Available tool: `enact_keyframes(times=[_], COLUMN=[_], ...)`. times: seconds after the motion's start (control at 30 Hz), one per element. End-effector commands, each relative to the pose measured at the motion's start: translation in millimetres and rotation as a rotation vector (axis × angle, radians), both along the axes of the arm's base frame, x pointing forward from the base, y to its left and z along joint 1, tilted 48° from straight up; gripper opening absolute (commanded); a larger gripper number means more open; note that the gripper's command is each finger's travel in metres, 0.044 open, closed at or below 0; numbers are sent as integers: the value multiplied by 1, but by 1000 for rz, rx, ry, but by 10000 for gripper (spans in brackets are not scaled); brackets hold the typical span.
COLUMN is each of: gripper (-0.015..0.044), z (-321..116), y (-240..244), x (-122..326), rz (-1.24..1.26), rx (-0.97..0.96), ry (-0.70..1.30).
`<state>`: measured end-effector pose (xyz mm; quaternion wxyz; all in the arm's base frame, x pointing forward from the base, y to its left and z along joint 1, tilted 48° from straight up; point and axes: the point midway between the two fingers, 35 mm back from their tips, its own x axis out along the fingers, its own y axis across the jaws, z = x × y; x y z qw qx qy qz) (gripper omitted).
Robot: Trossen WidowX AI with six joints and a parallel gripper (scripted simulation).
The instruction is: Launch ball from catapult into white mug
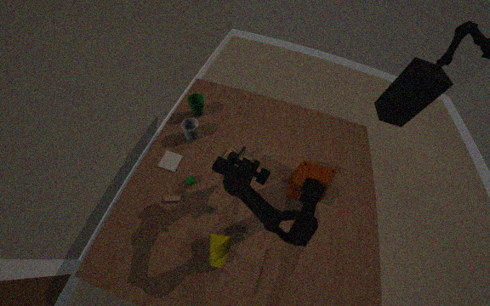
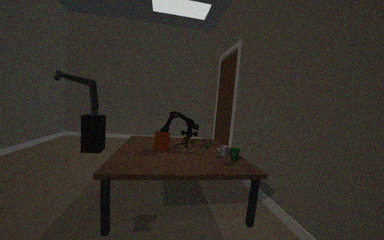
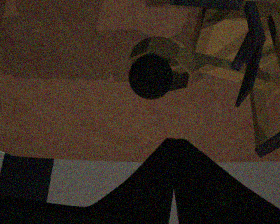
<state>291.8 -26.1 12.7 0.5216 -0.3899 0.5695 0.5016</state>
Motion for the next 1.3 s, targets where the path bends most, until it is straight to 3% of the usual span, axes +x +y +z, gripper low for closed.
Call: enact_keyframes(times=[0.0, 1.27], gripper=[0, 0], z=[-7, -49], y=[7, 54], x=[-1, 2], rz=[2, 2], rx=[-2, 1], ry=[8, 8])
